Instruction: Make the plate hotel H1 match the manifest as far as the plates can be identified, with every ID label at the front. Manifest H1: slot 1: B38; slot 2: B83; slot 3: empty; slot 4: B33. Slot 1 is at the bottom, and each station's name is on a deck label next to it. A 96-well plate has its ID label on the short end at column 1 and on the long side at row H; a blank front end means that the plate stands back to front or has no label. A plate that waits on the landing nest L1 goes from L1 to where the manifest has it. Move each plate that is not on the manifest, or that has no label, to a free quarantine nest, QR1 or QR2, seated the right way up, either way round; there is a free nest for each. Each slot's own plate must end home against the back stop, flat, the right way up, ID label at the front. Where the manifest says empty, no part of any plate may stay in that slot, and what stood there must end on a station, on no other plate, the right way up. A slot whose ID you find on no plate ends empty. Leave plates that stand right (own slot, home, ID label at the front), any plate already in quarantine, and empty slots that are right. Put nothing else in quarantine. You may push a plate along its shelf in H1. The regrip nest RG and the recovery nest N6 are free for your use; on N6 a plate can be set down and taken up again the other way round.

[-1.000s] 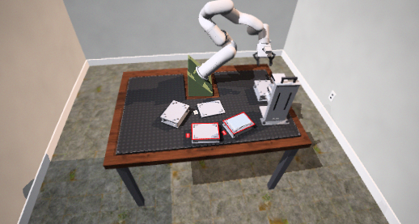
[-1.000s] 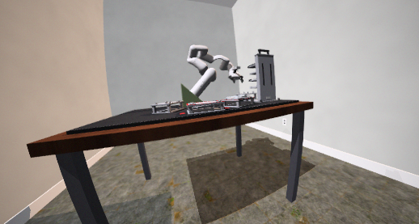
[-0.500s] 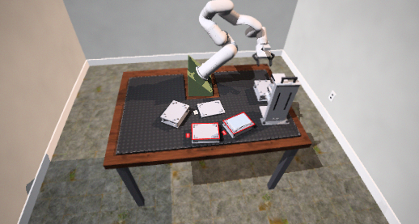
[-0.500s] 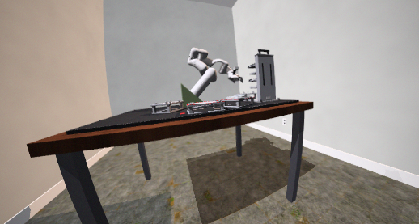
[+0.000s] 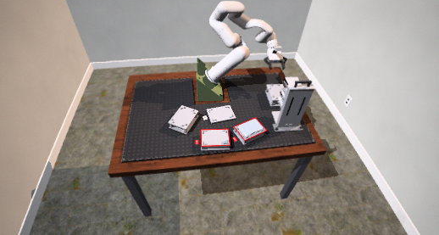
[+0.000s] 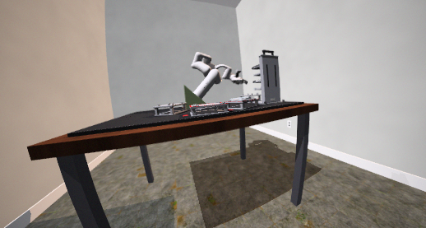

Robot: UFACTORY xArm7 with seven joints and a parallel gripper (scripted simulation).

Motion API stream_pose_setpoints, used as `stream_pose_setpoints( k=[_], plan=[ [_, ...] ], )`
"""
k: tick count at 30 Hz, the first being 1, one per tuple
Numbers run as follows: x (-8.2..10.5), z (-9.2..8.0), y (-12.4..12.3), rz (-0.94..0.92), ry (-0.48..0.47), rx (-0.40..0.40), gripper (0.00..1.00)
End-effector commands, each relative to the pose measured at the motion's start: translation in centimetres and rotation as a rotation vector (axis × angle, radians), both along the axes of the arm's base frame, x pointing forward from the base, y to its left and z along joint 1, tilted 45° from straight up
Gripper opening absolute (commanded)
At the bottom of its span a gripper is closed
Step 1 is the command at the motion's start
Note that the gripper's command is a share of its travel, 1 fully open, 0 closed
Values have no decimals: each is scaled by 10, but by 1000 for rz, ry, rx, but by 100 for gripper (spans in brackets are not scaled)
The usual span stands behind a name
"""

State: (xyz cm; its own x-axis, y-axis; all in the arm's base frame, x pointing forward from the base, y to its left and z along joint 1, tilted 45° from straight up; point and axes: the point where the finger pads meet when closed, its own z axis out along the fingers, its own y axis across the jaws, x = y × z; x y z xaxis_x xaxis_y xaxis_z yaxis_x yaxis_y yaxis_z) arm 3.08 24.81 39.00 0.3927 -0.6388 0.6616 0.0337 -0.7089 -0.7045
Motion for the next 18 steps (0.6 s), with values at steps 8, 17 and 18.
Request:
stream_pose_setpoints(
  k=[8, 17, 18],
  plan=[
    [0, 1, 0, -122, -122, 8, 100],
    [0, 1, 0, -205, -205, 11, 100],
    [0, 1, 0, -216, -217, 12, 100]
  ],
)
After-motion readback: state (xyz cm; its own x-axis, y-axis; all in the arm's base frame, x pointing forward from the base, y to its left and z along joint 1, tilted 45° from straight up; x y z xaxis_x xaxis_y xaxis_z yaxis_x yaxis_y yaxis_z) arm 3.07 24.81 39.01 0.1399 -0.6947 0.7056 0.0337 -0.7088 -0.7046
